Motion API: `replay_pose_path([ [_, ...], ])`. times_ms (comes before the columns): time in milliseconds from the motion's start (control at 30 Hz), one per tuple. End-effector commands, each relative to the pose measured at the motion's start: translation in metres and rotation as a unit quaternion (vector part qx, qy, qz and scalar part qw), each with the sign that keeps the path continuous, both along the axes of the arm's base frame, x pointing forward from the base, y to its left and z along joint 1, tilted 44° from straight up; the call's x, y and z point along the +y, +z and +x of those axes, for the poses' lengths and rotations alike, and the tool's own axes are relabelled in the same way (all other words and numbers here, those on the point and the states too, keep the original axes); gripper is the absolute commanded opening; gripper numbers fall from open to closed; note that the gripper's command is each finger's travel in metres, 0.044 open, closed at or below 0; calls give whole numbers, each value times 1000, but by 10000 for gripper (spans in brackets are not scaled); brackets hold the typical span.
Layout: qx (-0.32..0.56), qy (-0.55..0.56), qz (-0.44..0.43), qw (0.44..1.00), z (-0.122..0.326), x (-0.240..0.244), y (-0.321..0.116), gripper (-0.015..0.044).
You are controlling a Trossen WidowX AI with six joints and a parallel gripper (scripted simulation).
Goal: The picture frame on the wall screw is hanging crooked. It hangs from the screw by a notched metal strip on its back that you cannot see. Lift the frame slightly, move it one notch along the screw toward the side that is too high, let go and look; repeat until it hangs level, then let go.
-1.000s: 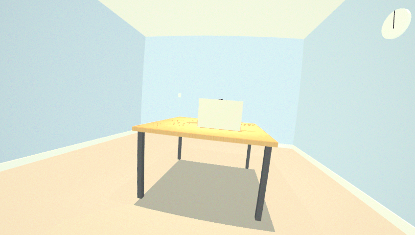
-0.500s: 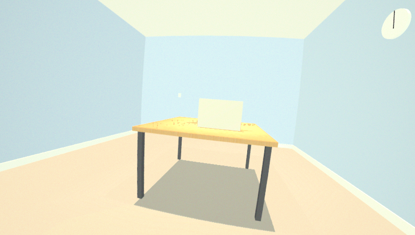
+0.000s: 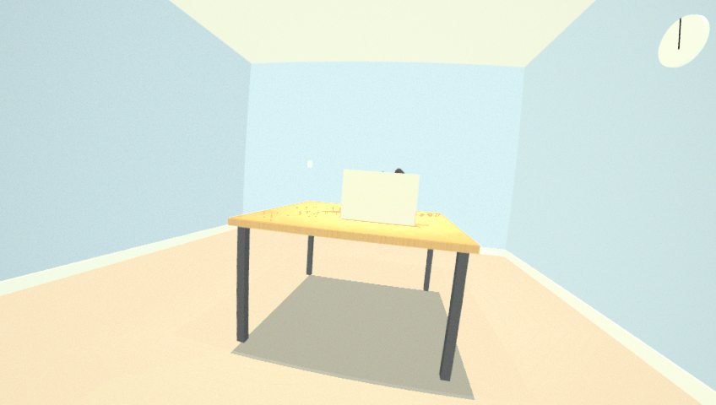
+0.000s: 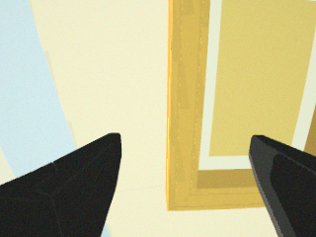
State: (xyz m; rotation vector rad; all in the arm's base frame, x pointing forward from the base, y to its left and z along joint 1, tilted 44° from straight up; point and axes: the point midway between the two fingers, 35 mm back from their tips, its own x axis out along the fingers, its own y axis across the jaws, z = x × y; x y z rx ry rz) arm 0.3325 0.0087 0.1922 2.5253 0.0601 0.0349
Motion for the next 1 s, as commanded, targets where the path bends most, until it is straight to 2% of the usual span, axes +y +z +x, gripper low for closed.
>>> replay_pose_path([
  [0, 0, -2, -2, 1000, 20, 1, -5, 260],
  [967, -1, -2, -2, 1000, 47, 2, -5, 260],
])
